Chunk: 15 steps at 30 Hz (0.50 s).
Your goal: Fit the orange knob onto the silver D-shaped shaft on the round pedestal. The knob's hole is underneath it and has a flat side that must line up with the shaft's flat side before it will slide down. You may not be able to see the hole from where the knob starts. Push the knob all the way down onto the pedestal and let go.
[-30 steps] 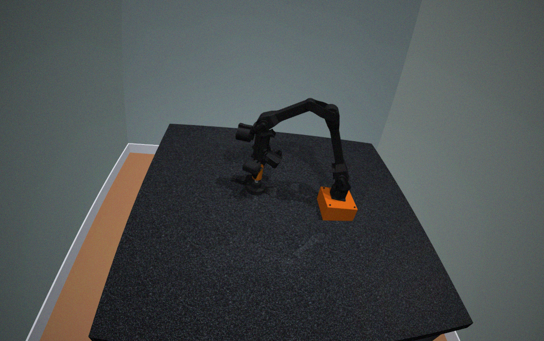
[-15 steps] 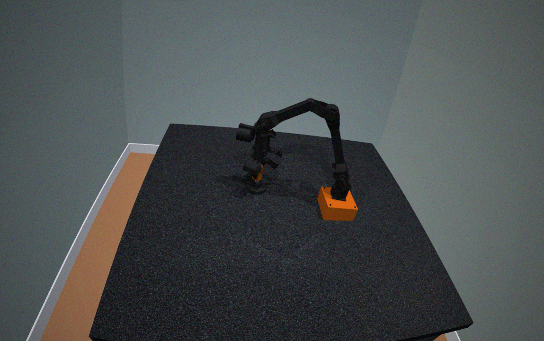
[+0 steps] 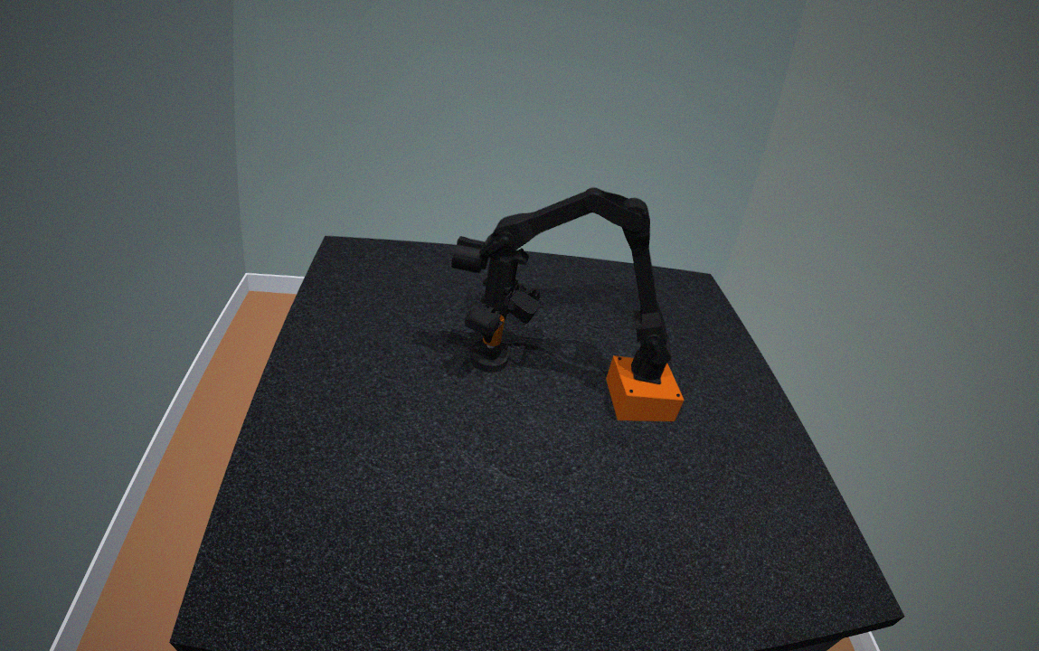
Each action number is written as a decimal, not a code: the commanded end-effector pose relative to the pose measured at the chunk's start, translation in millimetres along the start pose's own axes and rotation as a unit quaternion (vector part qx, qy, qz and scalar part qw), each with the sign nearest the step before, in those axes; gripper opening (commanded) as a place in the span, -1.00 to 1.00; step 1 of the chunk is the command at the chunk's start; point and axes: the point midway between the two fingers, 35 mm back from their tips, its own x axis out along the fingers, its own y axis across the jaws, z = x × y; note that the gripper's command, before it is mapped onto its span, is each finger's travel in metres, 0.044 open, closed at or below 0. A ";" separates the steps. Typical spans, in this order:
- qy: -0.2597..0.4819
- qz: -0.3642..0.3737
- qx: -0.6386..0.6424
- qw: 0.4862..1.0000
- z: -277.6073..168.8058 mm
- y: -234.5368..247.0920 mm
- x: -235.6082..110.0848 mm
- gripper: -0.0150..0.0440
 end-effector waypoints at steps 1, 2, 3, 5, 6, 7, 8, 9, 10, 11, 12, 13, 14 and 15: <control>-0.001 0.000 -0.006 1.000 0.9 0.1 0.0 -0.49; -0.001 0.000 -0.013 1.000 0.9 0.1 0.3 -0.49; -0.001 0.000 -0.017 1.000 0.9 0.1 0.5 -0.49; -0.001 0.000 -0.015 1.000 1.0 0.2 0.5 -0.49; -0.001 0.000 -0.010 1.000 0.9 0.2 0.7 -0.49; -0.001 0.000 -0.008 1.000 0.7 0.2 0.9 -0.49; -0.001 0.000 -0.007 1.000 0.4 0.1 0.9 -0.49; -0.001 0.000 -0.007 1.000 0.2 0.0 1.0 -0.49; -0.001 0.000 -0.007 1.000 0.0 0.0 1.0 -0.49; -0.001 0.000 -0.007 1.000 -0.1 -0.1 1.3 -0.49; -0.001 0.000 -0.010 1.000 -0.1 -0.1 1.3 -0.49; -0.001 0.000 -0.014 1.000 -0.2 -0.1 1.3 -0.49; -0.001 0.000 -0.019 1.000 -0.3 -0.1 2.2 -0.49; -0.001 0.000 -0.025 1.000 -0.6 -0.2 3.6 -0.49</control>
